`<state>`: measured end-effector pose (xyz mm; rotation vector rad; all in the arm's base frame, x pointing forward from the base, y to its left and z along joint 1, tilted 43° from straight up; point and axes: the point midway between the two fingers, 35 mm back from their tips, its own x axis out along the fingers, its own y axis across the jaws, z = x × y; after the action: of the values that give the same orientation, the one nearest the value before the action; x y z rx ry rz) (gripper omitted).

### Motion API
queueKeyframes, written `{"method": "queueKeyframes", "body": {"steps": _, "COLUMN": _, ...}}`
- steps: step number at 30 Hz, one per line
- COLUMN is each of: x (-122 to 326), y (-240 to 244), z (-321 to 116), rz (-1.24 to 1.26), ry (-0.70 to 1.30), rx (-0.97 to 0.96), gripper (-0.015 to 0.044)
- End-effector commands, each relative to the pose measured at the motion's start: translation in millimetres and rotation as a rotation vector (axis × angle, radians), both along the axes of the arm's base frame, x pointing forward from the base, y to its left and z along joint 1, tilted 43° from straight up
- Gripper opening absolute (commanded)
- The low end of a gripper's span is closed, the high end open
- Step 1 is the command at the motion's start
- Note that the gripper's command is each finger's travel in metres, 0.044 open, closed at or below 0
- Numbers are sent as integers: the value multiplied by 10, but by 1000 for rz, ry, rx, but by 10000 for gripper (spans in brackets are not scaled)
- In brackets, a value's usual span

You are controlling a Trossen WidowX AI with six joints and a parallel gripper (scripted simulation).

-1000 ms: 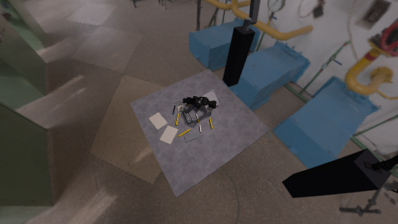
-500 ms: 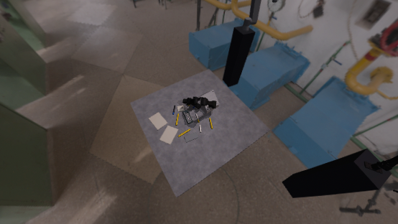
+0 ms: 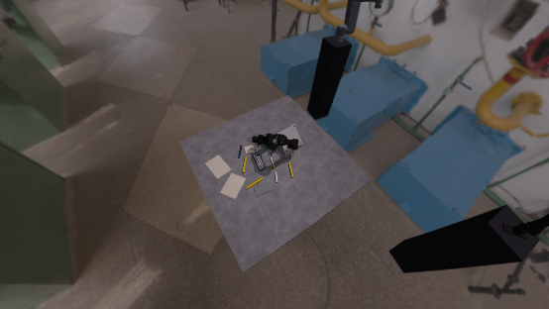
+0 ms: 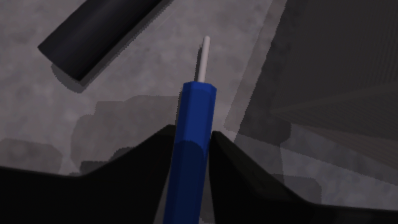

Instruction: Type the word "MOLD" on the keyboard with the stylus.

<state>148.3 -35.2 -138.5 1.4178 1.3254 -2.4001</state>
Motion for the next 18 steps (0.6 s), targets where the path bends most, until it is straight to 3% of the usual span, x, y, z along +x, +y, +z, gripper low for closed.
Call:
{"method": "queueKeyframes", "body": {"steps": 1, "x": 22, "y": -66, "z": 66, "rz": 4, "ry": 0, "rx": -1, "gripper": 0}}
{"method": "queueKeyframes", "body": {"steps": 13, "x": 89, "y": -308, "z": 337, "rz": 0, "ry": -8, "rx": -3, "gripper": 0}}
{"method": "queueKeyframes", "body": {"steps": 18, "x": 203, "y": -311, "z": 374, "rz": 162, "ry": -76, "rx": 63, "gripper": 0}}
